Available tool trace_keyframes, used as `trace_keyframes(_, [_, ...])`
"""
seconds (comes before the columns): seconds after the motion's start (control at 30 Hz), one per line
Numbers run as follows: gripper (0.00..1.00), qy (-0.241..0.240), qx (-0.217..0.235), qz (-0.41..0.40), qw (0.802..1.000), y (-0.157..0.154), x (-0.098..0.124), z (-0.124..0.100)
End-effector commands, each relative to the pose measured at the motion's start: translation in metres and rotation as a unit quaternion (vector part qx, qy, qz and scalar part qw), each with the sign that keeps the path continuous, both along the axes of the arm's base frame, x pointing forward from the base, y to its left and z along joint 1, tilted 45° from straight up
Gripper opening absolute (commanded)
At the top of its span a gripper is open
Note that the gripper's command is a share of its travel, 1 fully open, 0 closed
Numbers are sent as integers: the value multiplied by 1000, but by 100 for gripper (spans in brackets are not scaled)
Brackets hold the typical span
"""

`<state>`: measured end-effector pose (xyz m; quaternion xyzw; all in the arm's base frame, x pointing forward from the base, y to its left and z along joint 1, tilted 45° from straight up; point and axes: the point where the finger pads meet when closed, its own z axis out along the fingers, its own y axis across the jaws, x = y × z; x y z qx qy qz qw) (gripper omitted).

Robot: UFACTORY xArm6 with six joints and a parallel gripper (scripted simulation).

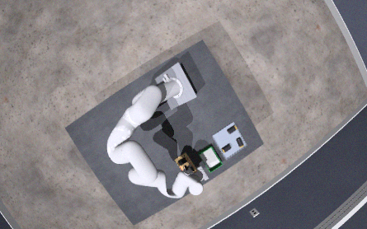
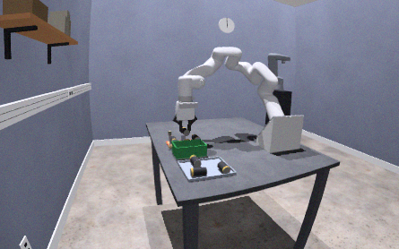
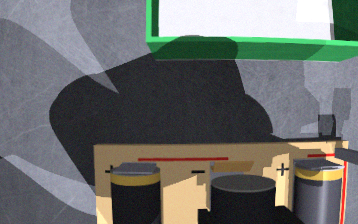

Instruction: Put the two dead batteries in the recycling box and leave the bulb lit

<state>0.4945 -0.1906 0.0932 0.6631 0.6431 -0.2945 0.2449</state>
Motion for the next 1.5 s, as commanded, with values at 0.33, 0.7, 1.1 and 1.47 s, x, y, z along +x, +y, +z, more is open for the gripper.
trace_keyframes(0.33, [28, -1, 0, 1, 1000, 0, 2, 1])
trace_keyframes(0.7, [28, -1, 0, 1, 1000, -2, 2, -1])
trace_keyframes(1.1, [28, -1, 0, 1, 1000, -9, 1, -9])
trace_keyframes(1.47, [28, -1, 0, 1, 1000, -10, 1, -10])
